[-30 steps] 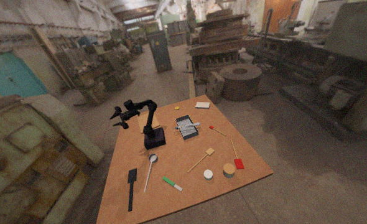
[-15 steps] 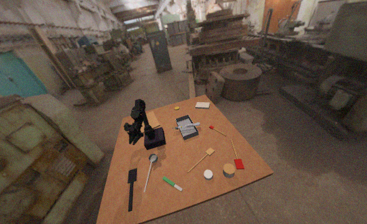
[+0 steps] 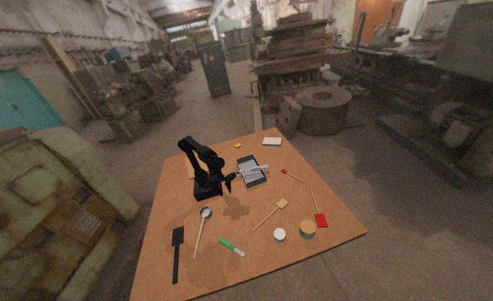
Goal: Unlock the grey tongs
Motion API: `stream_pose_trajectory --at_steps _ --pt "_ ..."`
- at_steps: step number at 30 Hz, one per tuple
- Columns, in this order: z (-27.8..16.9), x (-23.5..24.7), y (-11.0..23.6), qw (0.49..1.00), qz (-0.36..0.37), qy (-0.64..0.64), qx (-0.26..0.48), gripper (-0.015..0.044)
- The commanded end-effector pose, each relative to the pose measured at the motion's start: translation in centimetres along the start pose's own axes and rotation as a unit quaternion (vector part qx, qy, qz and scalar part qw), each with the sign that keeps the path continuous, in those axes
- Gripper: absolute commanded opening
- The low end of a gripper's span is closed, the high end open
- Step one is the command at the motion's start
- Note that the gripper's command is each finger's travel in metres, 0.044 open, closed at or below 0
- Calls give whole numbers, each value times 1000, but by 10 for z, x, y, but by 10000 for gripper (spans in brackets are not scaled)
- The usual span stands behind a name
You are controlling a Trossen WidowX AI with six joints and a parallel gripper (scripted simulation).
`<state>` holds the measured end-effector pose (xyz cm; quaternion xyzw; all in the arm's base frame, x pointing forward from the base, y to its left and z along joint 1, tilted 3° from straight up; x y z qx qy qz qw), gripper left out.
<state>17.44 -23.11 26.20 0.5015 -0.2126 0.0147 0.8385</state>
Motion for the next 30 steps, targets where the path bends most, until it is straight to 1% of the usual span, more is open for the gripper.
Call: stream_pose_trajectory --at_steps 1,4,8,11,14,19,20,21,30 --pt "-46 32 -18 976 24 185 110 260" --pt "-84 51 -28 930 48 313 184 260" --pt "-136 68 -36 843 89 458 270 260" --pt "-177 76 -38 757 124 550 330 260" --pt "-218 80 -39 661 162 622 386 260" --pt "-284 76 -35 493 227 701 462 260" --pt "-292 75 -34 473 236 707 470 260" --pt "-294 75 -34 466 238 709 472 260" --pt "-294 76 -35 466 238 709 472 260"
Point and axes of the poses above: the point midway between the two fingers, 35 mm back from their tips, its own y axis back along the fingers, its own x axis across the jaws, z = x × y, the point moved 8 cm from there along y, back along the fingers, and after that the axes turned 1 degree about -y, right-handed, at the moved point
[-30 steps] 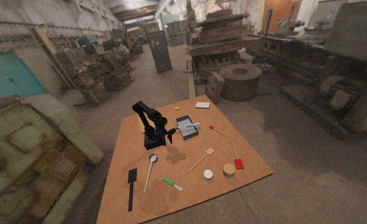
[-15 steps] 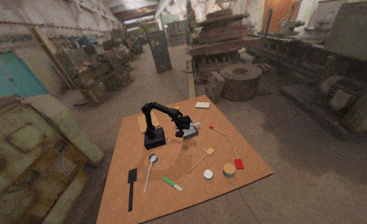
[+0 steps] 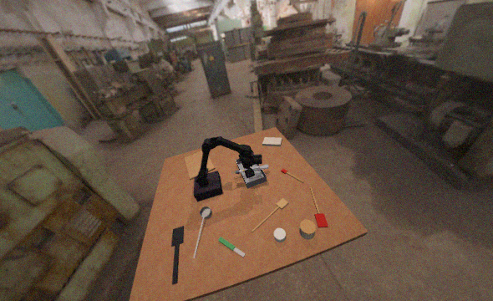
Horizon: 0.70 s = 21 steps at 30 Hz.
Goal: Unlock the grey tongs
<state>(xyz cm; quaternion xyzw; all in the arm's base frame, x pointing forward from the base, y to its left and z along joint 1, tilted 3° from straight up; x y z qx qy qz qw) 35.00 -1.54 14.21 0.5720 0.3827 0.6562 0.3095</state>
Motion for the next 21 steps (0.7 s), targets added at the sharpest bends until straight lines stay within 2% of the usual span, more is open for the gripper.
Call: stream_pose_trajectory --at_steps 1,21 --pt "3 -1 0 1000 6 9 1 260" --pt "5 -2 -19 1000 6 9 1 260"
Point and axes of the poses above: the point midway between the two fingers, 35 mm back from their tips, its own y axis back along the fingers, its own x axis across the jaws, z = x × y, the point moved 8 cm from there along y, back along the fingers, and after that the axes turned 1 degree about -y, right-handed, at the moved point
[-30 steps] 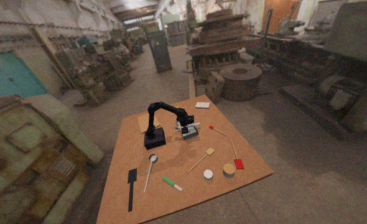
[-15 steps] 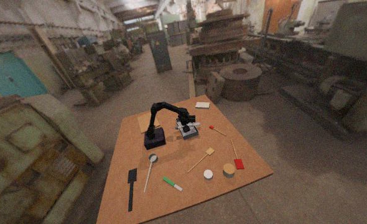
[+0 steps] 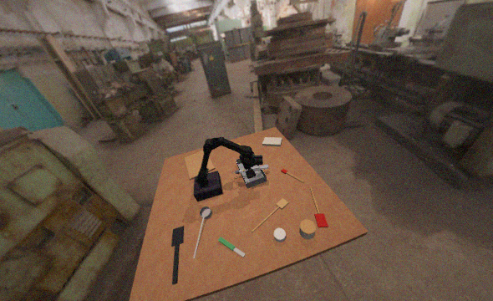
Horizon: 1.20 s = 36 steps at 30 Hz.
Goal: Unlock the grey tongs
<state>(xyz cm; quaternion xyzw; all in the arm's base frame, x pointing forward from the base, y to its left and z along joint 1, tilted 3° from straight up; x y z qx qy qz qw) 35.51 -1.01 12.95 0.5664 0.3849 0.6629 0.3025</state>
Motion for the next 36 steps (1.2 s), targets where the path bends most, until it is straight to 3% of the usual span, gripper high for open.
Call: stream_pose_trajectory --at_steps 1,36 --pt "0 0 -8 1000 3 -2 0 260" --pt "-1 2 -64 1000 4 -2 0 260"
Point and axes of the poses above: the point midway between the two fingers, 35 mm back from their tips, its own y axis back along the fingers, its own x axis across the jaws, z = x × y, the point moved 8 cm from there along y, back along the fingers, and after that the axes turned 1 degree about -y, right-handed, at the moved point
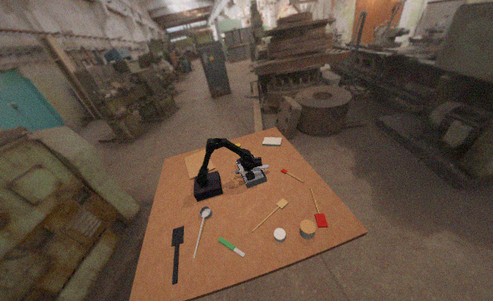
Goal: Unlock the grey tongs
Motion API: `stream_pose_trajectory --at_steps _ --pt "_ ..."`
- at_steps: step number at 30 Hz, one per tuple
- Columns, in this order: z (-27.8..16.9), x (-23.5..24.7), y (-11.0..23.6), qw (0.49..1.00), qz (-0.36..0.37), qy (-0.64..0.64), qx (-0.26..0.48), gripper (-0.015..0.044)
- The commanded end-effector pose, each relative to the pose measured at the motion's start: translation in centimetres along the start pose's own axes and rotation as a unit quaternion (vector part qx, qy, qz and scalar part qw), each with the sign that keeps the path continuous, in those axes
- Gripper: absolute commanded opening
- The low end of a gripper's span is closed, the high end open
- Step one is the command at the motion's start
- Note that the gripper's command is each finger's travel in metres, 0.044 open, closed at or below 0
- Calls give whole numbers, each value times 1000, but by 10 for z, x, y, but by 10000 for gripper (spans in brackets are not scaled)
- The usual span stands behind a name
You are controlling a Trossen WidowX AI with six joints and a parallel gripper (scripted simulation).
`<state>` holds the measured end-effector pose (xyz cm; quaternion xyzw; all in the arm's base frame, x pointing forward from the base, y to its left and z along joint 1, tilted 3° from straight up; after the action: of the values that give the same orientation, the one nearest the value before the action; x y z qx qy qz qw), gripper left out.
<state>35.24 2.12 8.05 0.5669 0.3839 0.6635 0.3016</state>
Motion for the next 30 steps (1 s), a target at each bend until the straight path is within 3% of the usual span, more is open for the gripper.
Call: stream_pose_trajectory --at_steps 1,2,7,21,28,30 --pt "-1 1 -7 1000 3 -2 0 260" --pt "-1 1 -8 1000 3 -2 0 260" --pt "0 0 -3 1000 0 0 0 129" --pt "0 0 -3 1000 0 0 0 35" --pt "0 4 4 1000 0 0 0 -148" --pt "1 12 19 1000 1 -1 0 -150"
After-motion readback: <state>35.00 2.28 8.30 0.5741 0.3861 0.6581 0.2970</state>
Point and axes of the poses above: the point midway between the two fingers, 35 mm back from their tips, its own y axis back along the fingers, its own x axis across the jaws, z = x × y, the point moved 8 cm from there along y, back along the fingers, and after that the axes turned 1 degree about -y, right-handed, at the moved point
